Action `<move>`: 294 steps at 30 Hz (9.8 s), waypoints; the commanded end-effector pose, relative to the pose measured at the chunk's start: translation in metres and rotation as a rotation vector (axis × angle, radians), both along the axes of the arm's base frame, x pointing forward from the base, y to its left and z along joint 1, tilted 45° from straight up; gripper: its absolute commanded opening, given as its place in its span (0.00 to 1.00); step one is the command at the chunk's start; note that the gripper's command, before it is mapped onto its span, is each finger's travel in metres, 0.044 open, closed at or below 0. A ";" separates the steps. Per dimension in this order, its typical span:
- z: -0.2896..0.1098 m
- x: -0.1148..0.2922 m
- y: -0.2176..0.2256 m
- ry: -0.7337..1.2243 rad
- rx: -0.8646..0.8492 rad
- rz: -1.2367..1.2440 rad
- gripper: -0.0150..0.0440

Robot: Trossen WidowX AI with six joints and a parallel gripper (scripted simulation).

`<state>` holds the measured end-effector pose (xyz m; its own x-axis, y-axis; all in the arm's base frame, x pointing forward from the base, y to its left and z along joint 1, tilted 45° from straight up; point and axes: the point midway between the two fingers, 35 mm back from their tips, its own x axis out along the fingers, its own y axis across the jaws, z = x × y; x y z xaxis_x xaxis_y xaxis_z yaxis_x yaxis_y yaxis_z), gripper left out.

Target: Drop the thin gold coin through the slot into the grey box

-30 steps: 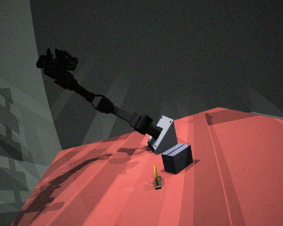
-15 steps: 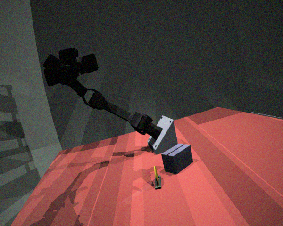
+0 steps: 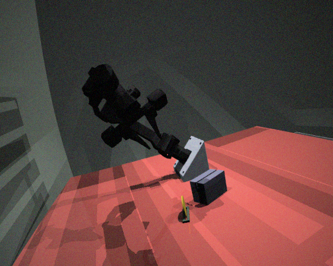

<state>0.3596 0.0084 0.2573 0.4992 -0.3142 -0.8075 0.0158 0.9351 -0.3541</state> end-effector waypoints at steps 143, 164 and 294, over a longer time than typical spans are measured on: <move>-0.126 -0.027 -0.053 0.257 -0.309 -0.568 0.25; -0.122 -0.031 -0.054 -0.171 -0.088 -1.133 0.25; -0.204 -0.087 0.018 -0.202 -0.062 -1.156 0.25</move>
